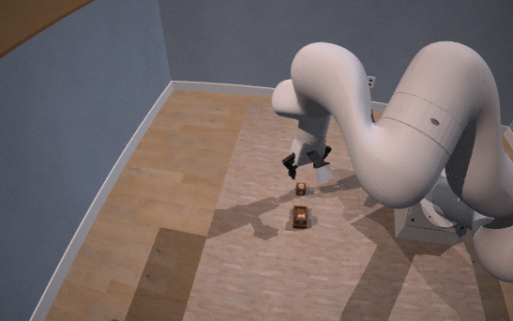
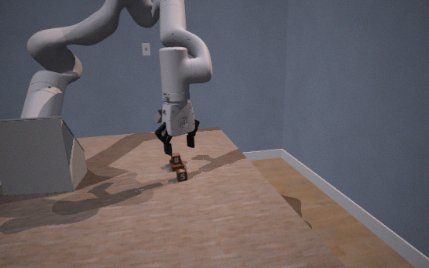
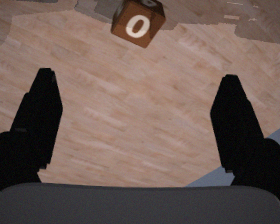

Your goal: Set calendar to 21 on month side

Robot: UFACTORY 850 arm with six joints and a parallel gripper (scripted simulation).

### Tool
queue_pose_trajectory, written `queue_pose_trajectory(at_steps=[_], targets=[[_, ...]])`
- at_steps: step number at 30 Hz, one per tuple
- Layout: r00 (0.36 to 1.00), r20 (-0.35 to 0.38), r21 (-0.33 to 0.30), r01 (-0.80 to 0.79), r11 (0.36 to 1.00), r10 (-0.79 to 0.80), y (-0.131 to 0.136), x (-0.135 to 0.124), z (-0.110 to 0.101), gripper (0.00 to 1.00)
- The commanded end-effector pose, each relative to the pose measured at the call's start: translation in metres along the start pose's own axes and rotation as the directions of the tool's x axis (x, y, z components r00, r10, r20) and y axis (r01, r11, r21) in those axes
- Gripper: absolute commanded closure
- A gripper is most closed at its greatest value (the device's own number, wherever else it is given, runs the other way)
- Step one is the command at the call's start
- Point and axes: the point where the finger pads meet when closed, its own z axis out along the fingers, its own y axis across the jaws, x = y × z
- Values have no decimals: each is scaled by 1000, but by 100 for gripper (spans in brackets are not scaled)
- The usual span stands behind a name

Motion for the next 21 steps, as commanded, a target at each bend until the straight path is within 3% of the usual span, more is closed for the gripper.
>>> queue_pose_trajectory(at_steps=[1, 3, 10, 17, 18, 21], targets=[[996, -7, 11, -94, 996, 94, 0, -1, 0, 0], [977, -5, 12, -213, 977, 213, 0, 0, 1, 0], [910, -3, 13, -415, 910, 415, 0, 0, 2, 0], [893, -2, 13, -450, 893, 450, 0, 0, 2, 0], [893, -2, 13, -450, 893, 450, 0, 0, 2, 51], [893, -2, 13, -450, 893, 450, 0, 0, 2, 51]])
